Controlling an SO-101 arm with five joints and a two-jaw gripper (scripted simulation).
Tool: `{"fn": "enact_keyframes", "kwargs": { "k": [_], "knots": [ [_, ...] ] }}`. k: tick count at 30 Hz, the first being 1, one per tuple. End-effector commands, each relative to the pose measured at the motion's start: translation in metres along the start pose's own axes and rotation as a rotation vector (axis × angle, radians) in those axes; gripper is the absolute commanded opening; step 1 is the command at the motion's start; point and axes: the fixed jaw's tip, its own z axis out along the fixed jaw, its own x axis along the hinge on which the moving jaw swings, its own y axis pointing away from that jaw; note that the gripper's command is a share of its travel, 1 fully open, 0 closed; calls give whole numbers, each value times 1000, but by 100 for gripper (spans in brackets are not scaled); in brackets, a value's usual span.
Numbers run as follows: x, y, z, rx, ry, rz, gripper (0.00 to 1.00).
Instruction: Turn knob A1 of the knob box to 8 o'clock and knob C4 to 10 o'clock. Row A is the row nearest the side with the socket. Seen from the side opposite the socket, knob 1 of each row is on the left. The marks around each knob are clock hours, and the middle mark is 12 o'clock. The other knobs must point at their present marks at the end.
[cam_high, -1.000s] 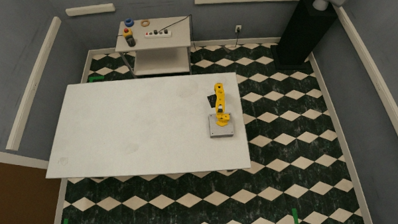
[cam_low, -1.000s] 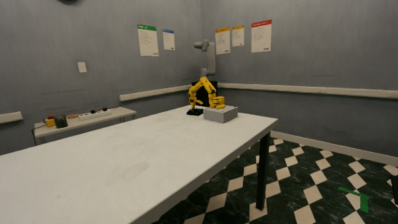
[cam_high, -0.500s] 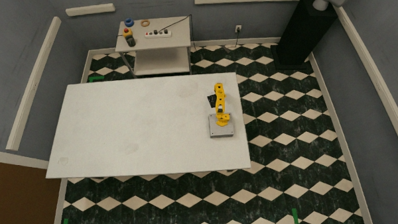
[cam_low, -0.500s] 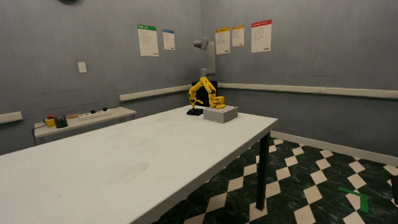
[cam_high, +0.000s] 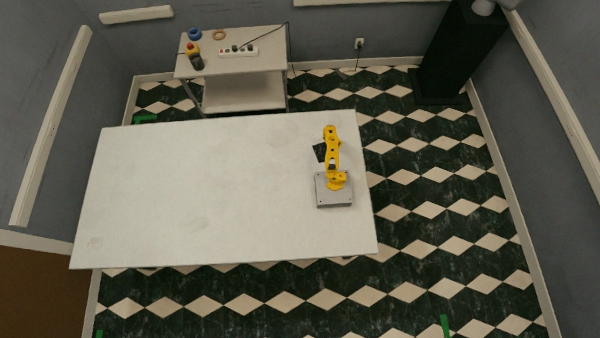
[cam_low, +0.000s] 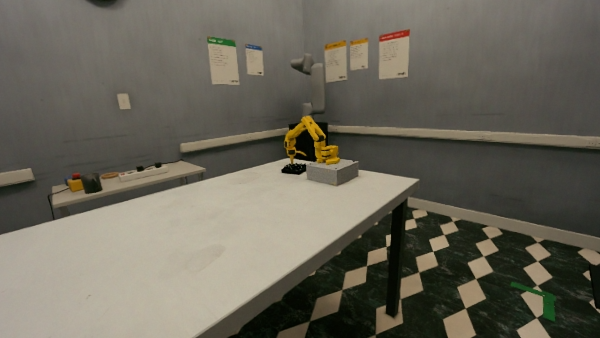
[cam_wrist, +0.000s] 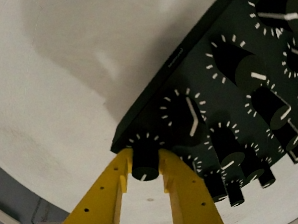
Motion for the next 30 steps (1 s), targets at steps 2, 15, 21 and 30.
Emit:
{"fn": "enact_keyframes", "kwargs": {
  "k": [2,15,21,30],
  "knots": [
    [-2,-4,2,12,-11,-90,1],
    [-1,-4,2,12,-10,-222,1],
    [-1,-4,2,13,-10,-236,1],
    [-1,-4,2,13,-10,-247,1]
  ]
}}
